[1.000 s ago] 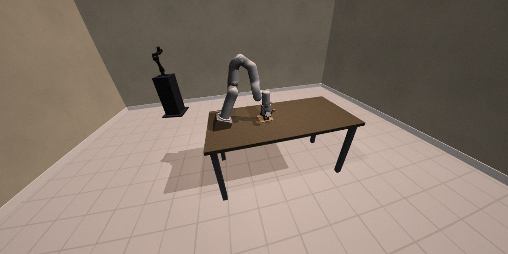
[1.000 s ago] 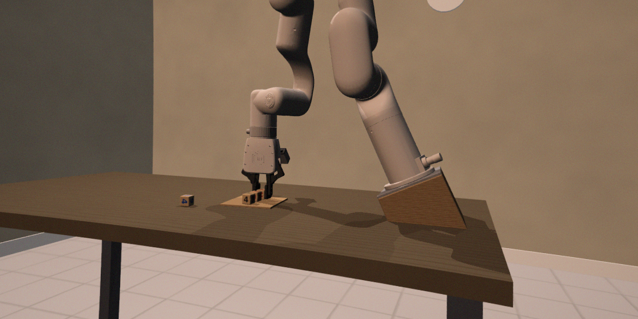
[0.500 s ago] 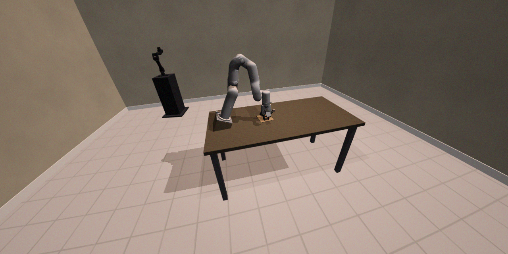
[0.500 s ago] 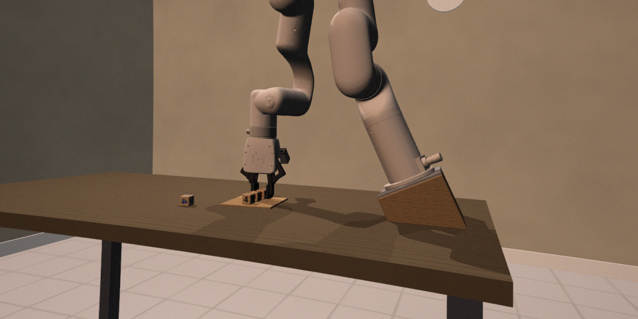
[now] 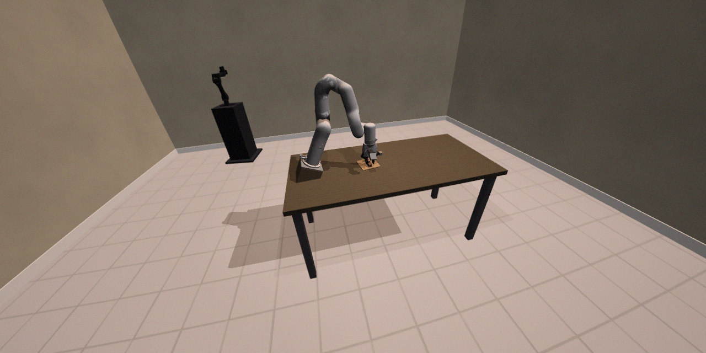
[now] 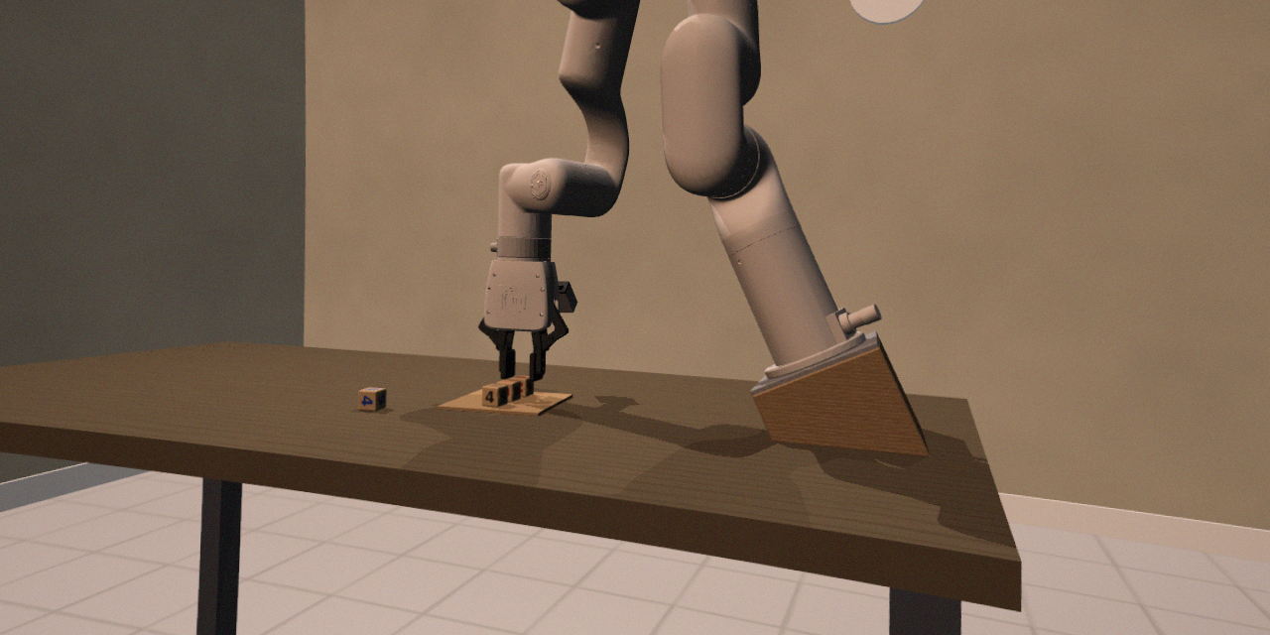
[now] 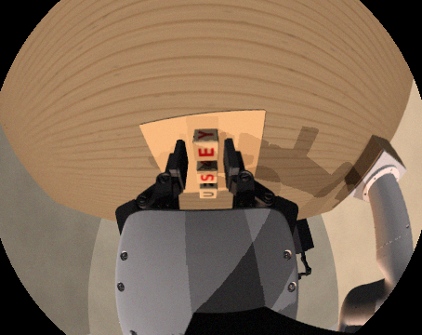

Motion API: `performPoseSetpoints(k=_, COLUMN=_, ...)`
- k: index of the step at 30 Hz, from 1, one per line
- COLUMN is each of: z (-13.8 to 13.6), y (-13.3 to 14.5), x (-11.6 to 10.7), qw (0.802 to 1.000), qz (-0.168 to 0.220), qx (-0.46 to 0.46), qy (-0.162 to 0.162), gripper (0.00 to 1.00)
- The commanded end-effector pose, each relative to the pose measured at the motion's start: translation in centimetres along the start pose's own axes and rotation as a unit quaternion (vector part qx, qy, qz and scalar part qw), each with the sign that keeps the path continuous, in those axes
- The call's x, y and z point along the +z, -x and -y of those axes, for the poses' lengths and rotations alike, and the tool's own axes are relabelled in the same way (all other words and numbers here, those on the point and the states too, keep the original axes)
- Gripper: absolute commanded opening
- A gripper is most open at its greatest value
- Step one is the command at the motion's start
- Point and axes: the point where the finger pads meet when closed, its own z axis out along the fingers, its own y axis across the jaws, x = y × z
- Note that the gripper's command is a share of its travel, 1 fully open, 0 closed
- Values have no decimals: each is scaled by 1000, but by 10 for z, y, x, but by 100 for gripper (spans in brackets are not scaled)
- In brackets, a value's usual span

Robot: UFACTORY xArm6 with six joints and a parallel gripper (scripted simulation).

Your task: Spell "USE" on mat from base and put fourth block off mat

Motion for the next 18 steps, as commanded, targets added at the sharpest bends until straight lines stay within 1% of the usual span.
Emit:
performPoseSetpoints(k=1, z=0, y=0, x=-18, qw=1000, qz=0, qx=0, qy=0, gripper=42)
performPoseSetpoints(k=6, z=0, y=0, x=-45, qw=1000, qz=0, qx=0, qy=0, gripper=42)
performPoseSetpoints(k=10, z=0, y=0, x=-62, qw=1000, qz=0, qx=0, qy=0, gripper=42)
performPoseSetpoints(k=13, z=0, y=0, x=-68, qw=1000, qz=0, qx=0, qy=0, gripper=42)
performPoseSetpoints(k=18, z=0, y=0, x=-70, qw=1000, qz=0, qx=0, qy=0, gripper=42)
